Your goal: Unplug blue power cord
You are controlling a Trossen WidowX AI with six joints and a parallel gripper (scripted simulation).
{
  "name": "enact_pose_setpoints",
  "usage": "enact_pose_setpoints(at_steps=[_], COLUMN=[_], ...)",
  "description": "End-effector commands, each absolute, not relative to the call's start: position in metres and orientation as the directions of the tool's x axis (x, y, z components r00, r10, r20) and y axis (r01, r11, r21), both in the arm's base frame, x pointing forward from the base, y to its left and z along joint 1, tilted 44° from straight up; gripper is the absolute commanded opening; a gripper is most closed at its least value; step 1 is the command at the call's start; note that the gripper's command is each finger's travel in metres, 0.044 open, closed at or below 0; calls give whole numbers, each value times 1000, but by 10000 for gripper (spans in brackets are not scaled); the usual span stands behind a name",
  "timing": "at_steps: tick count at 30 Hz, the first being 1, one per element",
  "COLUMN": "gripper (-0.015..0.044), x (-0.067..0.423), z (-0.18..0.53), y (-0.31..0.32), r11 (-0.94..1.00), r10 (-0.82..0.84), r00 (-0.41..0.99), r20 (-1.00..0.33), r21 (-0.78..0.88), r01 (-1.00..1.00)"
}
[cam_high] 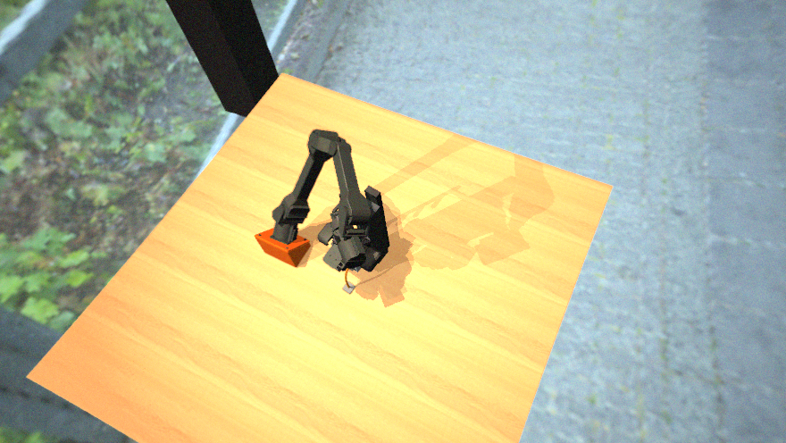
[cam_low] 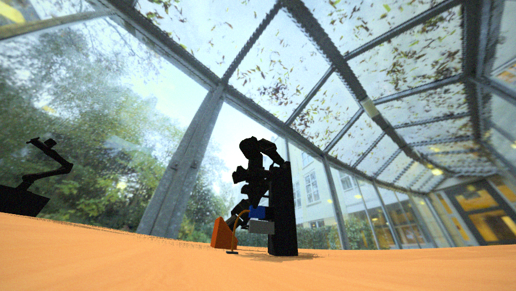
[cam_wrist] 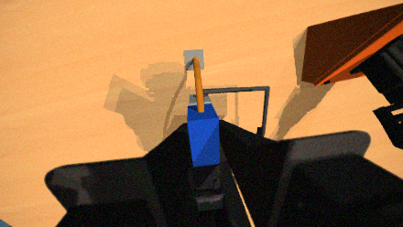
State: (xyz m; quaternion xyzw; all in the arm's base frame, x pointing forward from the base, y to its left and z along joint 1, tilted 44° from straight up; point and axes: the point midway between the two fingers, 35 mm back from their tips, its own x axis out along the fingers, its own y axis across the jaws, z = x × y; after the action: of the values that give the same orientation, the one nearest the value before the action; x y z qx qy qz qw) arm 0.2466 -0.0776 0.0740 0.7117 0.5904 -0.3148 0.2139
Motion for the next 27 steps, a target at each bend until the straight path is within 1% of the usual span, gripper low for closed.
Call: enact_pose_setpoints(at_steps=[1, 21, 22, 27], gripper=[0, 0, 26, 157], x=[244, 234, 238, 238], z=[61, 41, 49, 49], y=[-95, -119, -107, -107], r11=[-221, -222, -200, -200], r10=[682, 682, 682, 682], r00=[100, 100, 94, 94], r20=[-724, -724, -725, -725], r21=[-74, -75, -61, -61], r01=[973, 972, 978, 978])
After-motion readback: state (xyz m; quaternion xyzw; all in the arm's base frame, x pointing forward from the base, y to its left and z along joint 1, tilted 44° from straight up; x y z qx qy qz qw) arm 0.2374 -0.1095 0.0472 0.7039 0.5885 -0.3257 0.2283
